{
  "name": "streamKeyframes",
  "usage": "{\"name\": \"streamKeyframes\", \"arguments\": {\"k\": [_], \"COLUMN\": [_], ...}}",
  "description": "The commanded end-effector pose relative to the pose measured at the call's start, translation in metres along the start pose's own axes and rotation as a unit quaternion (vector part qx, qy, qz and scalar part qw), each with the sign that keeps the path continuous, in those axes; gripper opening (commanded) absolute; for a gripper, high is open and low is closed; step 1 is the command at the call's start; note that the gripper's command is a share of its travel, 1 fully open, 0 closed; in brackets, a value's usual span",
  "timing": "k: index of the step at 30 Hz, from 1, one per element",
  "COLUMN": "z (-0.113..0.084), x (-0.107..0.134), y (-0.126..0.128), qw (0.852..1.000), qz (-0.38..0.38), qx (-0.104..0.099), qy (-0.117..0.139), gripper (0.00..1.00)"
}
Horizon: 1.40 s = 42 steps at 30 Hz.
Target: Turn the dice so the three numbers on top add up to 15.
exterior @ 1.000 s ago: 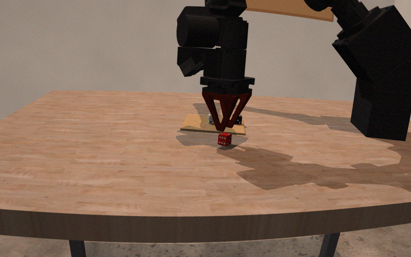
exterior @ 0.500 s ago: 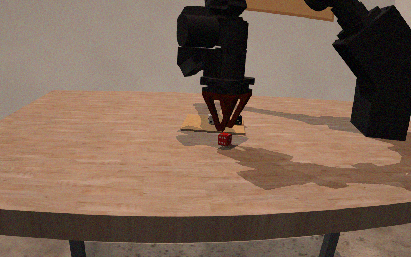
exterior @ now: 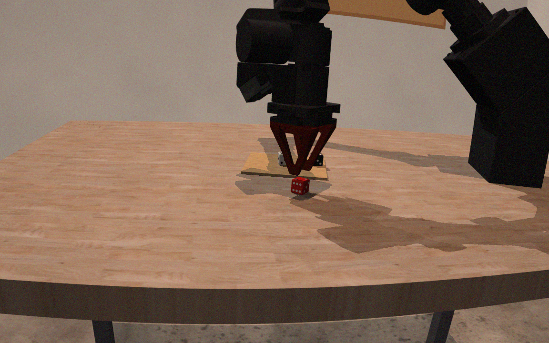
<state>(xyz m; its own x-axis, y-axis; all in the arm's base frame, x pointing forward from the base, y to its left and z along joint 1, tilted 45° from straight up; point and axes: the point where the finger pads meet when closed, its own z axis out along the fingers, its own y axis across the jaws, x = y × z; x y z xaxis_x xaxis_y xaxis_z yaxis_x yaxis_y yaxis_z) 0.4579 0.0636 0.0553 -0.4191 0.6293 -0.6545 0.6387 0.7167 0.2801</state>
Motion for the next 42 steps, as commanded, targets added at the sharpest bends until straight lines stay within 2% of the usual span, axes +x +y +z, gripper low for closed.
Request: {"name": "streamKeyframes", "arguments": {"k": [1, 42], "z": [0.0023, 0.0028], "x": [0.0080, 0.0078], "y": [0.0011, -0.0014], "qw": [1.000, 1.000], "qz": [-0.001, -0.001], "qx": [-0.001, 0.000], "qy": [0.001, 0.001], "gripper": [0.34, 0.34]}}
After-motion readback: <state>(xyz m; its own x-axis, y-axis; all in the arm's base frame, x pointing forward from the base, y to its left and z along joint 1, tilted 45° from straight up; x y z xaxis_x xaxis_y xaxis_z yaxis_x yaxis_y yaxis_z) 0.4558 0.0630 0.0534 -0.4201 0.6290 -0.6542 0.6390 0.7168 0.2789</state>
